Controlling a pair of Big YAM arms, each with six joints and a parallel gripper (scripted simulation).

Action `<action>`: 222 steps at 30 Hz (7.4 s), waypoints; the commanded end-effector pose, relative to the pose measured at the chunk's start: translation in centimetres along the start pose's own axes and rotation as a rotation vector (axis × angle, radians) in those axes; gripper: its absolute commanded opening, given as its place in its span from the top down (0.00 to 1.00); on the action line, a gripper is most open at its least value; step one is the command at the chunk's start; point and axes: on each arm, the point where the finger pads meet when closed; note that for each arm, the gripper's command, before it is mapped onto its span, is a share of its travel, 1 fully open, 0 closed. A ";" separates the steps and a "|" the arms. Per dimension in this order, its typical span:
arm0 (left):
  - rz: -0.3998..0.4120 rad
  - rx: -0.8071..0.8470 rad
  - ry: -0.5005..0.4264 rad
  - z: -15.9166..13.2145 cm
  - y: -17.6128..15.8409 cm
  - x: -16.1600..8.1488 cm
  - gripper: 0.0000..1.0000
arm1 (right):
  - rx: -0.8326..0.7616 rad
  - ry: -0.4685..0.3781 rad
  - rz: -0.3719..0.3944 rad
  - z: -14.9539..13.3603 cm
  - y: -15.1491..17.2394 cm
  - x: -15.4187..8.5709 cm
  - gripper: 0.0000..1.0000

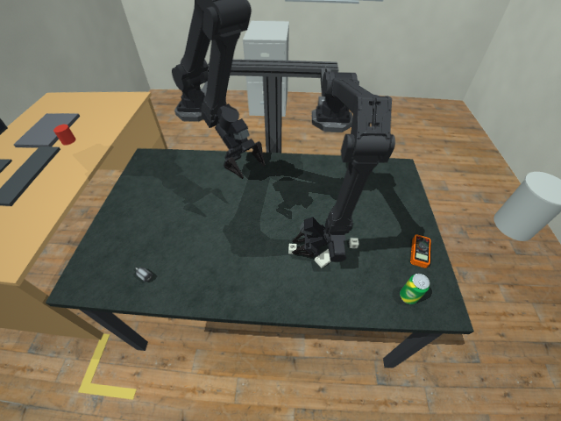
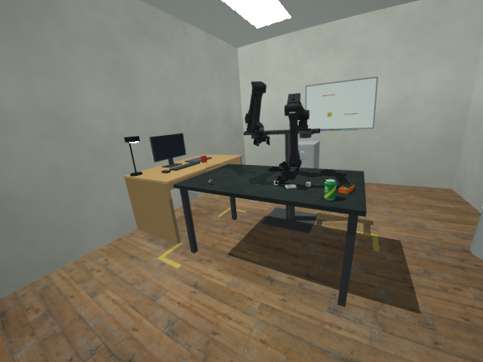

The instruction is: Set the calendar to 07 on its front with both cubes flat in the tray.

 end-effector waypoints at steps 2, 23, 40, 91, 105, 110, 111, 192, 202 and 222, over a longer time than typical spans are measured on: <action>-0.002 0.013 0.002 1.3 0.7 -1.2 0.47 | 0.000 -0.008 0.005 0.2 0.1 -0.3 0.00; 0.011 0.017 0.004 1.0 1.2 -9.1 0.00 | 0.000 -0.008 0.005 0.2 0.1 -0.3 0.00; 0.014 -0.314 0.003 2.0 2.4 -7.2 0.47 | 0.000 -0.008 0.005 0.2 0.1 -0.3 0.00; 0.510 -1.944 0.409 3.3 4.1 -3.3 0.47 | 0.000 -0.008 0.005 0.2 0.1 -0.3 0.00; 0.834 -2.330 0.378 3.2 3.4 -3.5 0.47 | 0.000 -0.008 0.005 0.2 0.1 -0.3 0.00; 1.011 -2.492 0.309 3.3 3.2 -3.6 0.47 | 0.000 -0.008 0.005 0.2 0.1 -0.3 0.00; 1.041 -2.520 0.292 3.3 3.2 -3.6 0.47 | 0.000 -0.008 0.005 0.2 0.1 -0.3 0.00; 1.450 -2.768 0.028 0.5 0.3 0.1 0.69 | 0.000 -0.008 0.005 0.2 0.1 -0.3 0.00; 1.461 -2.770 0.050 -0.2 -0.4 0.3 0.89 | 0.000 -0.008 0.005 0.2 0.1 -0.3 0.00; 1.444 -2.747 0.057 4.9 0.8 -4.0 0.76 | 0.000 -0.006 0.019 0.5 0.7 -0.1 0.00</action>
Point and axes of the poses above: on each arm, the point where the finger pads meet when closed, its own x axis out along the fingers, its own y axis across the jaws, z = x × y, and after that the axes turned 2 degrees about x, right-handed
